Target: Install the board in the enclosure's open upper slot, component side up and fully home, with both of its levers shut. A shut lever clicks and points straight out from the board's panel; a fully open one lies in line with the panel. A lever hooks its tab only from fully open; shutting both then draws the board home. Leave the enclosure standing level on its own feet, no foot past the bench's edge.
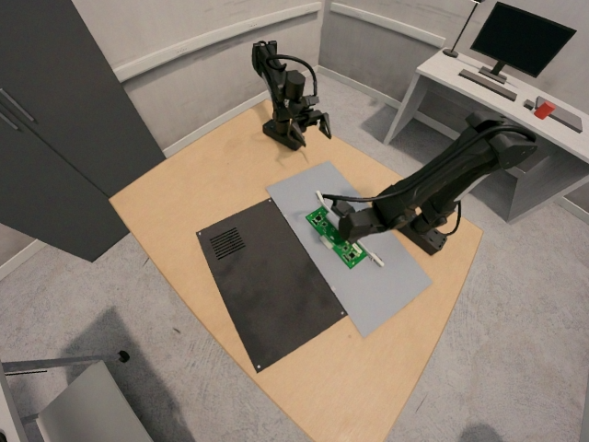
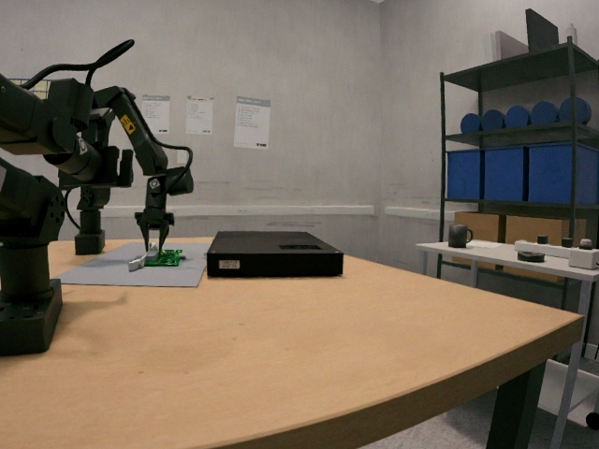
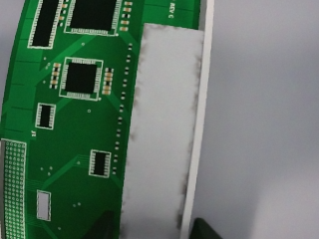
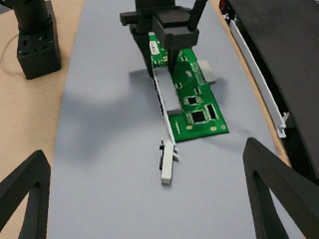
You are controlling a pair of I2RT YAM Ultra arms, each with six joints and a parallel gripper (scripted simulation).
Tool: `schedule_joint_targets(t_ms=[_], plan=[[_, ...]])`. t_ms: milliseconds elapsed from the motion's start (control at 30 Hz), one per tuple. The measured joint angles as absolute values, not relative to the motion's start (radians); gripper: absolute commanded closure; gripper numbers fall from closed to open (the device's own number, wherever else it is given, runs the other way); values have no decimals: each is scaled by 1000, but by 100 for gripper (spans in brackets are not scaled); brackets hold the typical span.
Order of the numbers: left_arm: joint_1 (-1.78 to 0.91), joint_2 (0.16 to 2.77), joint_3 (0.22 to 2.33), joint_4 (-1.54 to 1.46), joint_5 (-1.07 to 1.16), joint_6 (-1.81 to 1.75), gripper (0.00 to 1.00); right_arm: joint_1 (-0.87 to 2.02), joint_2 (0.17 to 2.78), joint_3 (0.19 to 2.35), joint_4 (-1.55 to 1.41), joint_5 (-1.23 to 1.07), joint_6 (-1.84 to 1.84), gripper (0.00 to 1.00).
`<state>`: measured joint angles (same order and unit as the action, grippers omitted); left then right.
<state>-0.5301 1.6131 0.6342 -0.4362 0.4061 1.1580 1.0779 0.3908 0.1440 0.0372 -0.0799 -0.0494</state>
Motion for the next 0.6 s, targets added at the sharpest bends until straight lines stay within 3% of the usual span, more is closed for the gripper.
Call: schedule_joint_targets(t_ms=[100, 400, 467, 600], plan=[[-530, 1613, 634, -436, 406, 1158, 70, 1078, 391, 144, 37, -80, -49, 0], [-530, 1613, 634, -436, 403, 1159, 82, 1078, 391, 144, 37, -79, -49, 0], [-530, 1613, 634, -436, 403, 1159, 100, 1078, 391, 144, 37, -79, -49, 0], [-530, 1613, 634, -436, 403, 1162, 100, 1078, 391, 144, 37, -79, -49, 0]])
